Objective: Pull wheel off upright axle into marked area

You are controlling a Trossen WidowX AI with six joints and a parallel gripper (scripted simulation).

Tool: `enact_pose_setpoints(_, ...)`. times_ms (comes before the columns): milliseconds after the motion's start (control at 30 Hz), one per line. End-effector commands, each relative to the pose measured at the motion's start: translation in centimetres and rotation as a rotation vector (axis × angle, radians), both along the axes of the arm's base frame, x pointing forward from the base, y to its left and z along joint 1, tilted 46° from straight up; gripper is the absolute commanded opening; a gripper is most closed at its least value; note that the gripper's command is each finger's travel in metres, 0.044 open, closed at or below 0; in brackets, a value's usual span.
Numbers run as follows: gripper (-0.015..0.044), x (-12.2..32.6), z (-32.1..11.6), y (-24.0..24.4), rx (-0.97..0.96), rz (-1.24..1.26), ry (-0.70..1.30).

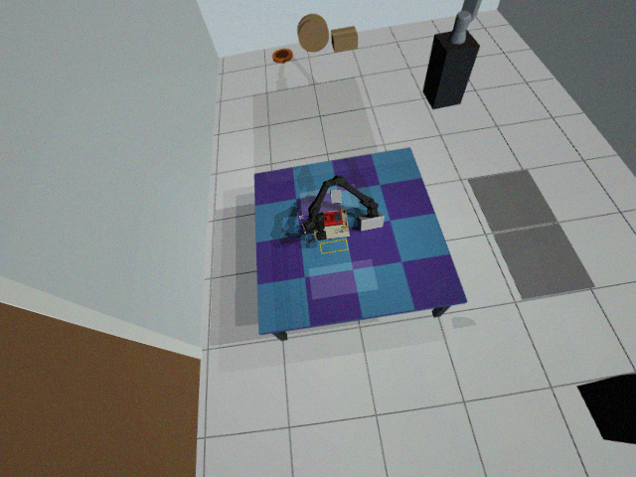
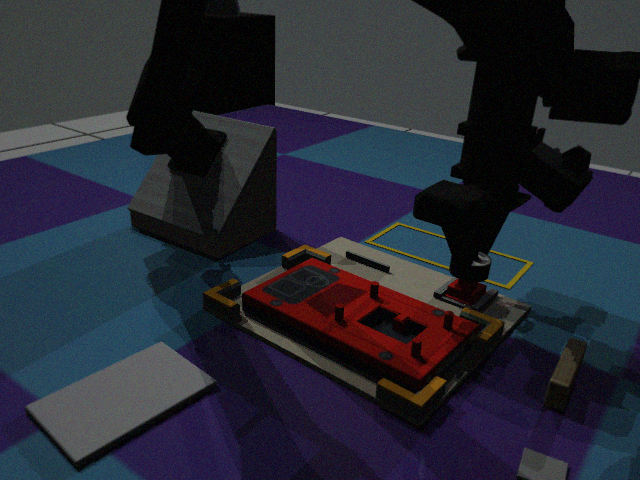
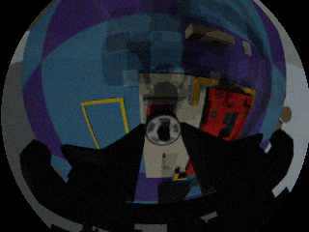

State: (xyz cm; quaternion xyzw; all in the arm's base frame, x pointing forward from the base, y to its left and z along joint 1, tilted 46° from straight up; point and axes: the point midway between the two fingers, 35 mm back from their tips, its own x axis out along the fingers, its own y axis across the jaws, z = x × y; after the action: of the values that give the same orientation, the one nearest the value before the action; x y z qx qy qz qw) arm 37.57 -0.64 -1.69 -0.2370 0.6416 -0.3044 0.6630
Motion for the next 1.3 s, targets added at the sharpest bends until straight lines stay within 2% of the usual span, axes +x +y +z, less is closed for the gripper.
enact_pose_setpoints(0, 0.0, -0.2, 0.9, 1.3, 0.003, 0.025, 0.007)
enact_pose_setpoints(1033, 0.0, -0.2, 1.6, 2.0, 0.001, 0.026, 0.01)
enact_pose_setpoints(1067, 0.0026, 0.0, 0.5, 0.4, -0.005, -0.008, 0.005)
enact_pose_setpoints(1267, 0.0184, 0.0, 1.4, 1.3, 0.0, 0.026, 0.011)
